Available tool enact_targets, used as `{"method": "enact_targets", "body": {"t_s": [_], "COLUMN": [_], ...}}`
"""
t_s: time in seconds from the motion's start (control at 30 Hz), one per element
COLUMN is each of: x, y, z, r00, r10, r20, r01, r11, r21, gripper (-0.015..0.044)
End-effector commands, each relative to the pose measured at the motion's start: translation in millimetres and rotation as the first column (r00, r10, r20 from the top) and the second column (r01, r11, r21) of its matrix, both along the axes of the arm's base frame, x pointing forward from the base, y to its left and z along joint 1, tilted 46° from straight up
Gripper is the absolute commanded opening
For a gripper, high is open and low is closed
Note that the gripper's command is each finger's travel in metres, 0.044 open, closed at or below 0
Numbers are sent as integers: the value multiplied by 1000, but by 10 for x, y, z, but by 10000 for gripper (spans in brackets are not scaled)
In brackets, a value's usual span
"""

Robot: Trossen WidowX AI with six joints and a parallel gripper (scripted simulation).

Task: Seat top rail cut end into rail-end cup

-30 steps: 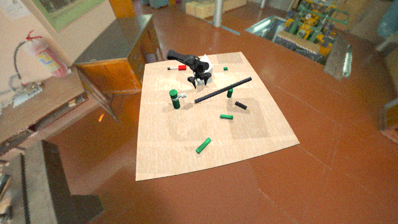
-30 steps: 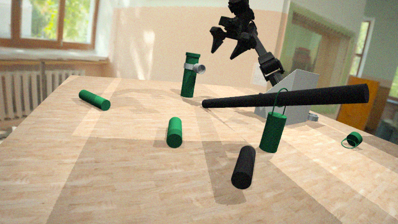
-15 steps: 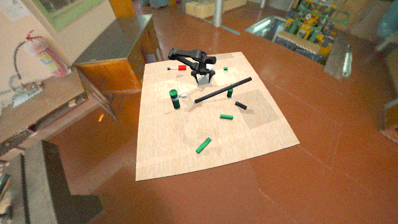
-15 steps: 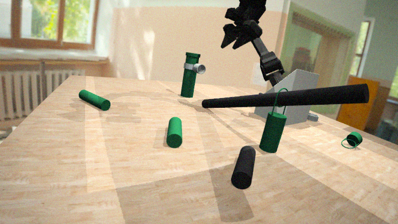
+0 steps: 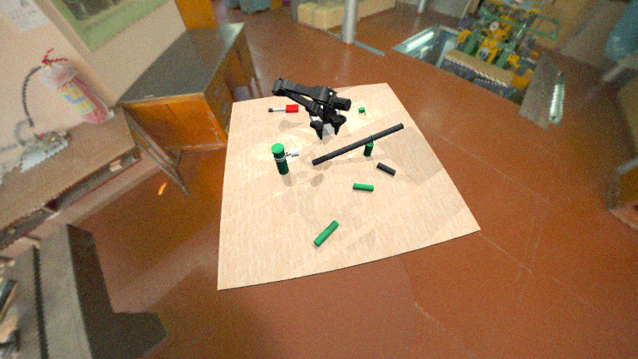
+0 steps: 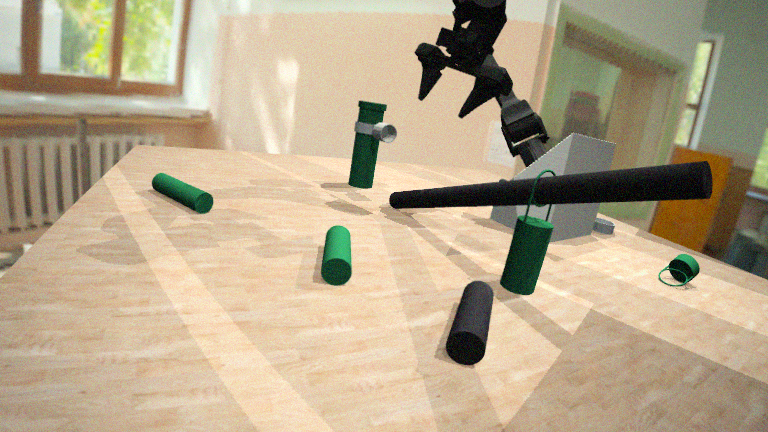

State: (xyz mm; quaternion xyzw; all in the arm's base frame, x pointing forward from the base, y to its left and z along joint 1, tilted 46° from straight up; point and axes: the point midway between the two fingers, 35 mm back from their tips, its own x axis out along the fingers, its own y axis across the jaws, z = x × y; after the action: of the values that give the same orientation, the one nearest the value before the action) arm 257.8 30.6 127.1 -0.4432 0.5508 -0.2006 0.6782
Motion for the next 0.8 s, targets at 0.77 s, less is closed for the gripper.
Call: {"method": "enact_targets", "body": {"t_s": [0.77], "x": [108], "y": [-266], "z": [-716], "r00": [317], "r10": [393], "r20": [-863], "r01": [-459], "r11": [860], "r21": [223], "gripper": [440]}}
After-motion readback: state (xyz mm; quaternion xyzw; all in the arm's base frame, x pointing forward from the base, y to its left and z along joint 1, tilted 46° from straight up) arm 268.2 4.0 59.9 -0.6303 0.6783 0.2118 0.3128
